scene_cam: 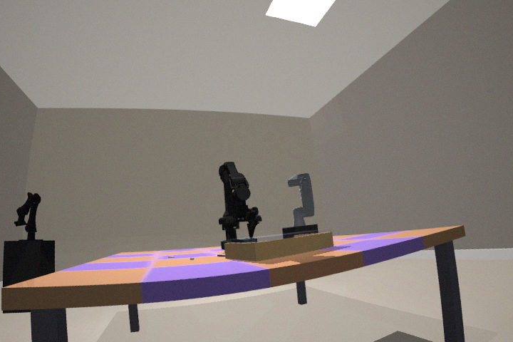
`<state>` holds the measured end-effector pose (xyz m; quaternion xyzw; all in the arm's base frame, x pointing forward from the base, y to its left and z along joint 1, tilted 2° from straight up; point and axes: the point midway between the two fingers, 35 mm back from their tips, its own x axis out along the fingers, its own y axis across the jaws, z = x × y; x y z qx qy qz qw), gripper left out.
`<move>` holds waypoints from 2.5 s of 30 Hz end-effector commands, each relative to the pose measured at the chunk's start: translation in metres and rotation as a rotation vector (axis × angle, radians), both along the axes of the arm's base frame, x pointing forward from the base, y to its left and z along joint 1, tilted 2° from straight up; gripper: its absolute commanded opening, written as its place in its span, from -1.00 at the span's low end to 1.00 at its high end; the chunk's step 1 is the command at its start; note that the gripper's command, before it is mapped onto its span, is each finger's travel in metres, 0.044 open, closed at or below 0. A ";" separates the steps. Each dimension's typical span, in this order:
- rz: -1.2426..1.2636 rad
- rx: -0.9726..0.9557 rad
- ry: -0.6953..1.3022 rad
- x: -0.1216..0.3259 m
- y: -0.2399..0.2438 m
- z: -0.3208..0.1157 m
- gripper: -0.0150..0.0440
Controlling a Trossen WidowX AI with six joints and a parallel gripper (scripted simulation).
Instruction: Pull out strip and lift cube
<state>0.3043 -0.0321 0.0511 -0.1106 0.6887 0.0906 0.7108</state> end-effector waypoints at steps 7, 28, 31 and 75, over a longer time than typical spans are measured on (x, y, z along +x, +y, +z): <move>-0.006 -0.004 -0.002 0.035 0.010 0.006 1.00; -0.006 -0.003 -0.007 0.107 0.025 0.018 1.00; -0.006 -0.003 -0.007 0.111 0.026 0.019 0.91; -0.005 0.002 -0.009 0.114 0.025 -0.034 0.00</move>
